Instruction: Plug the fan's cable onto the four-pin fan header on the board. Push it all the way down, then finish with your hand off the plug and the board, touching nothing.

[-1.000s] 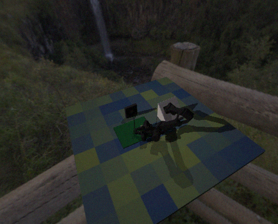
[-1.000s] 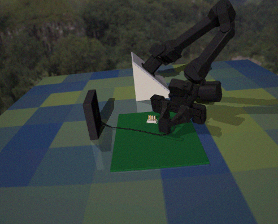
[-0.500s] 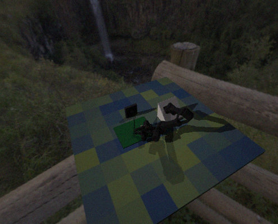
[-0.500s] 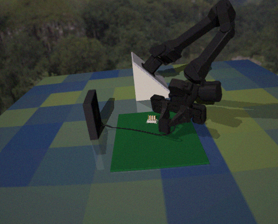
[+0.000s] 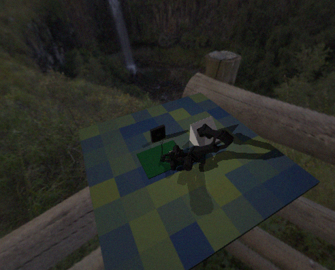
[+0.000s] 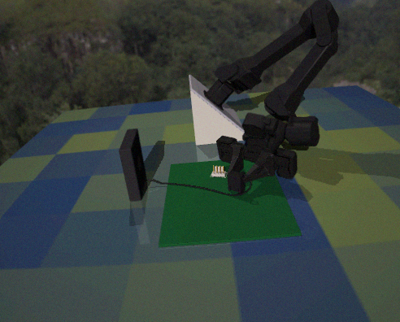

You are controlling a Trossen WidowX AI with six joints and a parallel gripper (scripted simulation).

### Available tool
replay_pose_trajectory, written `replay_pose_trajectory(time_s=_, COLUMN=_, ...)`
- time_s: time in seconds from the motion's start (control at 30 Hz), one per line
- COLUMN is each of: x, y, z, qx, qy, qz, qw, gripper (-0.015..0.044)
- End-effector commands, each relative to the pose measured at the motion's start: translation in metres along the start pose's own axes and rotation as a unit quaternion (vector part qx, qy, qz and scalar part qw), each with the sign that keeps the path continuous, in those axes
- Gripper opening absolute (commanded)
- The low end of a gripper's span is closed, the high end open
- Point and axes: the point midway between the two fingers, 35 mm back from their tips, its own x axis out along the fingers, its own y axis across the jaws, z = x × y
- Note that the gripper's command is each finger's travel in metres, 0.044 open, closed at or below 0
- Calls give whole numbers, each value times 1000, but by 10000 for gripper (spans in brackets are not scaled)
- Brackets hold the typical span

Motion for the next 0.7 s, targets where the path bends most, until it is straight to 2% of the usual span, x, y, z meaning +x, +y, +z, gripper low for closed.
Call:
replay_pose_trajectory(time_s=0.0, x=0, y=0, z=0, qx=0, qy=0, qz=0, qw=1000, gripper=205)
replay_pose_trajectory(time_s=0.67, x=-2, y=1, z=1, qx=0, qy=0, qz=0, qw=1000, gripper=205)
